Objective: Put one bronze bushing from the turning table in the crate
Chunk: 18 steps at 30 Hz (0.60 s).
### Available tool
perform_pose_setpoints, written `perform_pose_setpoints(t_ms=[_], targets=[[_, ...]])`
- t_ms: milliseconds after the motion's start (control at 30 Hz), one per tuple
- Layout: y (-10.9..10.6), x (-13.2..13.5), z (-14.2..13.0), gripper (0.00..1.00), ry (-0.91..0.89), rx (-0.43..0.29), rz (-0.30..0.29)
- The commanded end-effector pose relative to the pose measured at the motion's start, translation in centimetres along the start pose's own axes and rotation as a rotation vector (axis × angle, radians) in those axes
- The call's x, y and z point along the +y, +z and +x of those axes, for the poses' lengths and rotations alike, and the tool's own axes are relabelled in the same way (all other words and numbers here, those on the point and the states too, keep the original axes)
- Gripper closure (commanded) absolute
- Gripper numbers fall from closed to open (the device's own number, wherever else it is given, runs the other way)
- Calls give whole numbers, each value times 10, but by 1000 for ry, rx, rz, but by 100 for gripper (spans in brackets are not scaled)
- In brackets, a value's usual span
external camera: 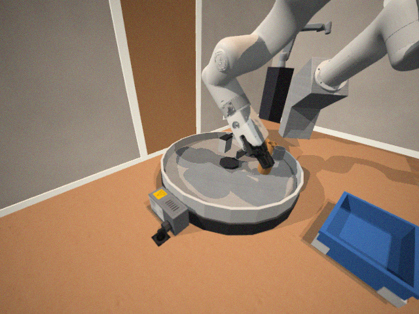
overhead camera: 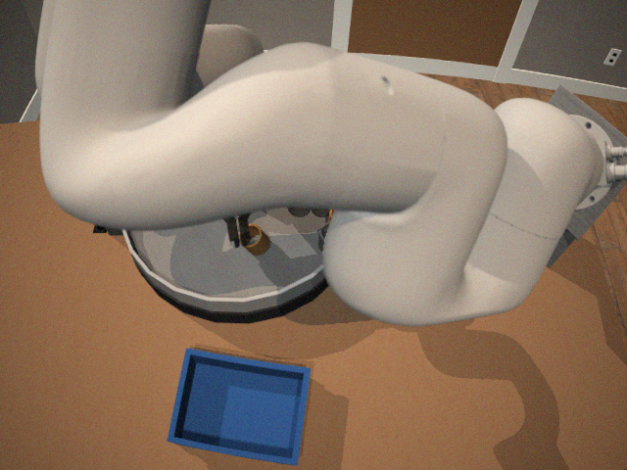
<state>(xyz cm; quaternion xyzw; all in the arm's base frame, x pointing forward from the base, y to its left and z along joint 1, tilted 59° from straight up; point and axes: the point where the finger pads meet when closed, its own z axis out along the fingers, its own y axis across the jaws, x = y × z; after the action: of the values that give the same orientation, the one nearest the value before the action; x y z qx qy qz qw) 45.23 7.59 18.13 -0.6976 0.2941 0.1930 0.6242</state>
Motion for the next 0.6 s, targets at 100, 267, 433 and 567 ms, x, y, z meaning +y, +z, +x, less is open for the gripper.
perform_pose_setpoints(t_ms=[100,267,433,567], targets=[[-3,-17,2,100,-3,4,1],[-3,-19,2,100,-3,4,1],[-4,-34,3,100,-3,4,1],[-5,-38,4,100,-3,4,1]])
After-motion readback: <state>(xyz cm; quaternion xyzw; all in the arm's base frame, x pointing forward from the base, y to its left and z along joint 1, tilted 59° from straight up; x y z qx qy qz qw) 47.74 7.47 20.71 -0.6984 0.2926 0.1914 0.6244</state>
